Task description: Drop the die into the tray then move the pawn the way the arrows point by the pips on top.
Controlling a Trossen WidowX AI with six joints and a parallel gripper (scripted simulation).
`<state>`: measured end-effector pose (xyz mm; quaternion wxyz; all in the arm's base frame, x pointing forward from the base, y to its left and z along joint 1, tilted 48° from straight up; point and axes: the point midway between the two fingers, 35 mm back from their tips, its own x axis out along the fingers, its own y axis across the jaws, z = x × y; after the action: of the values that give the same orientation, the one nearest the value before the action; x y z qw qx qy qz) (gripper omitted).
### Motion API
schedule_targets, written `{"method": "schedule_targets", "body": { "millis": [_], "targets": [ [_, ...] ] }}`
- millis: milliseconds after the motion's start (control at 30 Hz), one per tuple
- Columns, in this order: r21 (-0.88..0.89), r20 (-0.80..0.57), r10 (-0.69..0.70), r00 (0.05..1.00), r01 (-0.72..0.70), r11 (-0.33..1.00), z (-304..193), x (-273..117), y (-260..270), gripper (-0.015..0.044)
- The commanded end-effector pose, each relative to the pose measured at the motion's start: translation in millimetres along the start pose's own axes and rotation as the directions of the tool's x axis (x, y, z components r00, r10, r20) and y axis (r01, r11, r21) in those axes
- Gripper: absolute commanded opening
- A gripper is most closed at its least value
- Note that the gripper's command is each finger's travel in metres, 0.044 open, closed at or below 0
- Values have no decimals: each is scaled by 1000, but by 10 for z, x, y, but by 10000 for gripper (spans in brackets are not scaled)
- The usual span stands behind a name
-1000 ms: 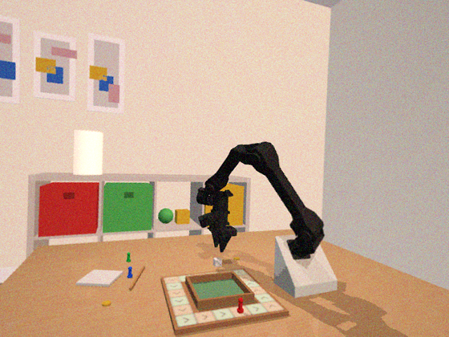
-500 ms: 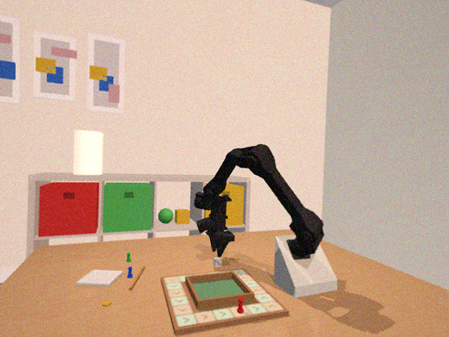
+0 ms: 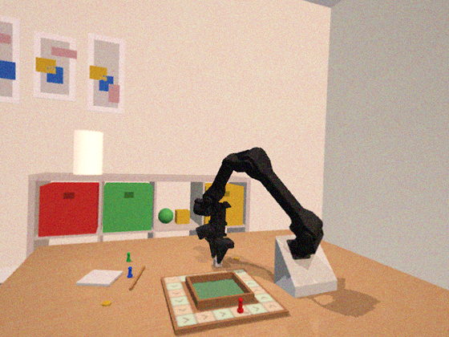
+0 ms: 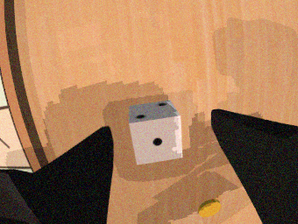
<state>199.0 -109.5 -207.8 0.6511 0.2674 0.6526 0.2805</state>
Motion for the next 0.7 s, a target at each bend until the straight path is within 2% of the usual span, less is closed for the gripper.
{"method": "schedule_targets", "body": {
  "millis": [0, 67, 233, 533, 633, 667],
  "targets": [
    [11, -6, 18, 1000, -18, 1000, -42, 81, 37, 275],
    [11, -6, 18, 1000, -18, 1000, -42, 81, 37, 275],
    [11, -6, 18, 1000, -18, 1000, -42, 81, 37, 144],
    [11, -6, 18, 1000, -18, 1000, -42, 81, 37, 84],
    [12, -6, 17, 1000, -17, 1000, -36, 31, 25, 5],
    [12, -6, 16, 1000, -16, 1000, -31, -32, 11, 0]
  ]
}}
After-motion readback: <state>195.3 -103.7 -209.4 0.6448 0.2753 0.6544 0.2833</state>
